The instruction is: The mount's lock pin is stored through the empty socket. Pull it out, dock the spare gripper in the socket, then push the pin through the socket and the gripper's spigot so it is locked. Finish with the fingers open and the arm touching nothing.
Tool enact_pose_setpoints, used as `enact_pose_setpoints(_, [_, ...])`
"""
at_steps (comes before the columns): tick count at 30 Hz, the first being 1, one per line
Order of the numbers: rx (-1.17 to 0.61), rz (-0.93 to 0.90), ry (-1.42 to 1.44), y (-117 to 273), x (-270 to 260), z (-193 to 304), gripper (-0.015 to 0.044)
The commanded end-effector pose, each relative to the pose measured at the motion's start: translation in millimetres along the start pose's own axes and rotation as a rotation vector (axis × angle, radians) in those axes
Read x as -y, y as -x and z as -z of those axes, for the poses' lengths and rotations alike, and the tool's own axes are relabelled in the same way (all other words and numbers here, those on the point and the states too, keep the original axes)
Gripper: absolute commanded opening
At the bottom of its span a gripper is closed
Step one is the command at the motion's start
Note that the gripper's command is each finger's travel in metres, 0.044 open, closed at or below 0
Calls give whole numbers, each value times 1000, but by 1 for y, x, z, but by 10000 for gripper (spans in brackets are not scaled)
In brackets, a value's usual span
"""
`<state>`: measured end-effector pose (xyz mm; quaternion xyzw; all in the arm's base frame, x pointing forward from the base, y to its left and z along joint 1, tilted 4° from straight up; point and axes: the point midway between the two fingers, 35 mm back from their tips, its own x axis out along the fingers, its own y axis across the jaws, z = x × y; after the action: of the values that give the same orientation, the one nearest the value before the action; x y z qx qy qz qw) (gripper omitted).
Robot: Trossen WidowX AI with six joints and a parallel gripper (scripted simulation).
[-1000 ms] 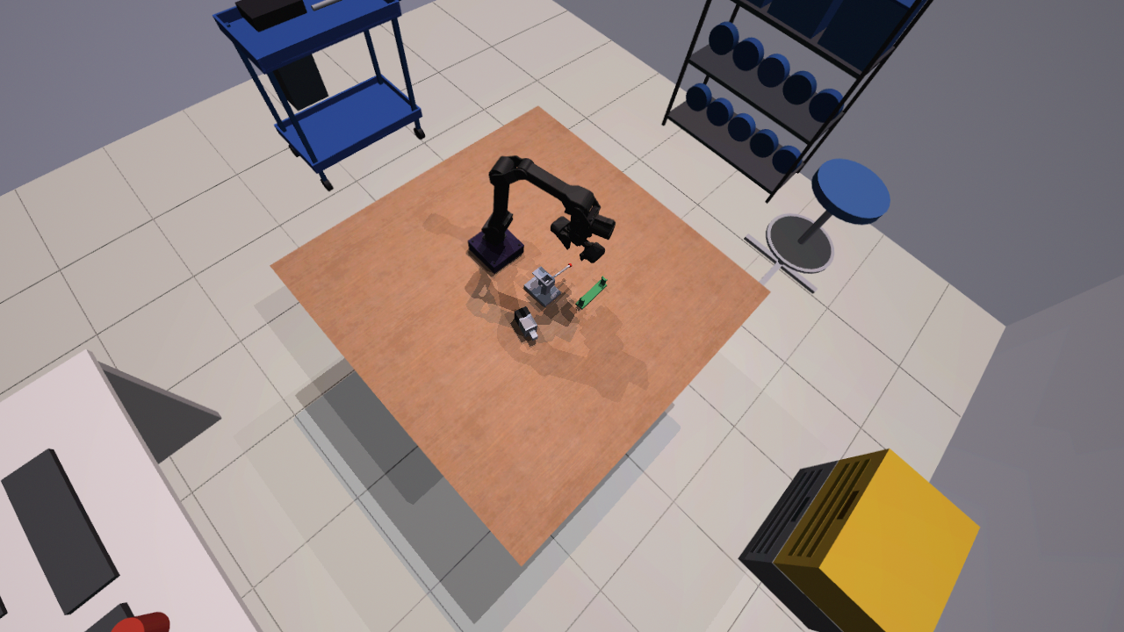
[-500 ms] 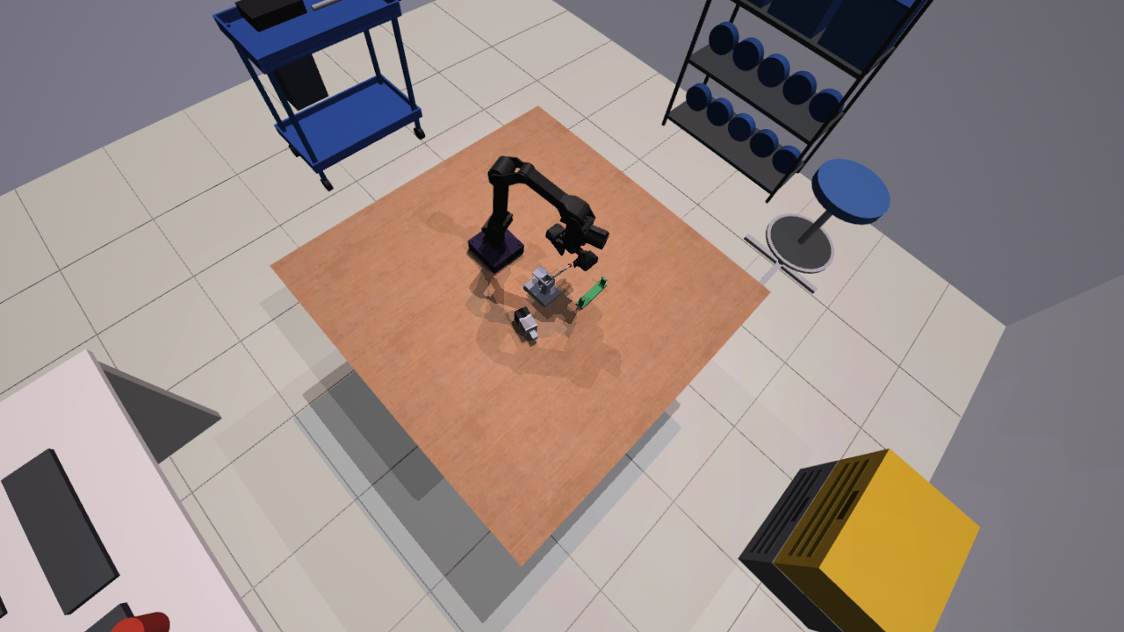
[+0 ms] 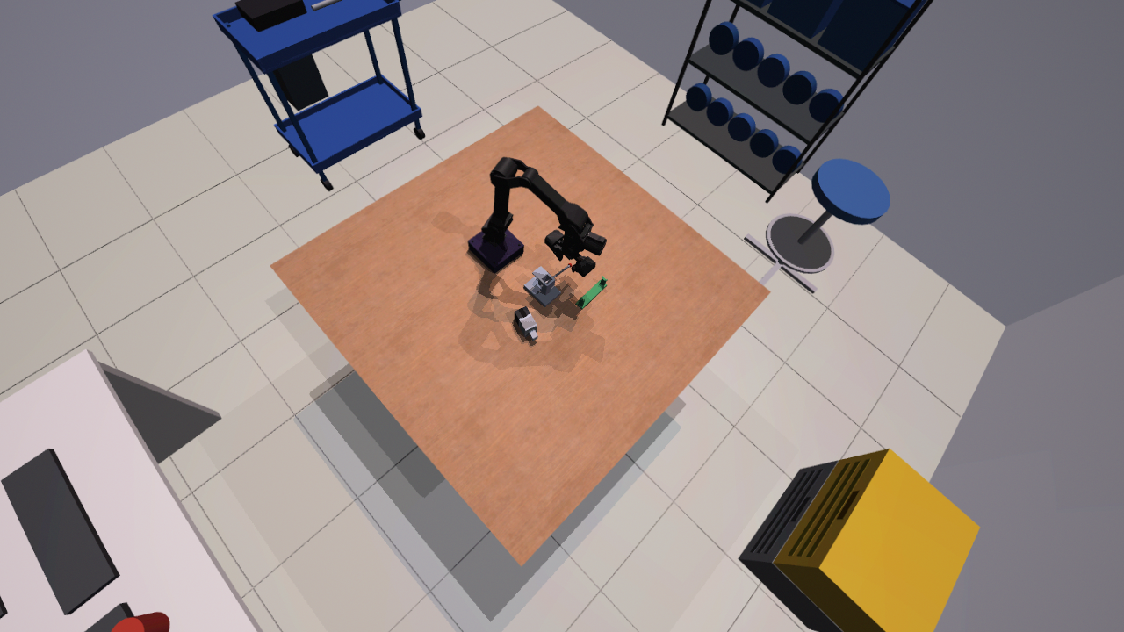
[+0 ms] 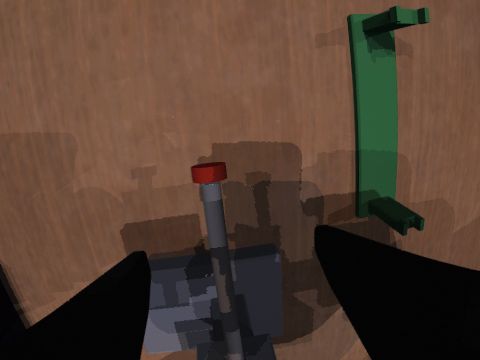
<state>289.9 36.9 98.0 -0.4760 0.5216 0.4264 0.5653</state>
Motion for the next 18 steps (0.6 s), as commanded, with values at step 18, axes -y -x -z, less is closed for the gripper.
enact_pose_setpoints(18, [-1,-7,-3,-37,-3,-1,300])
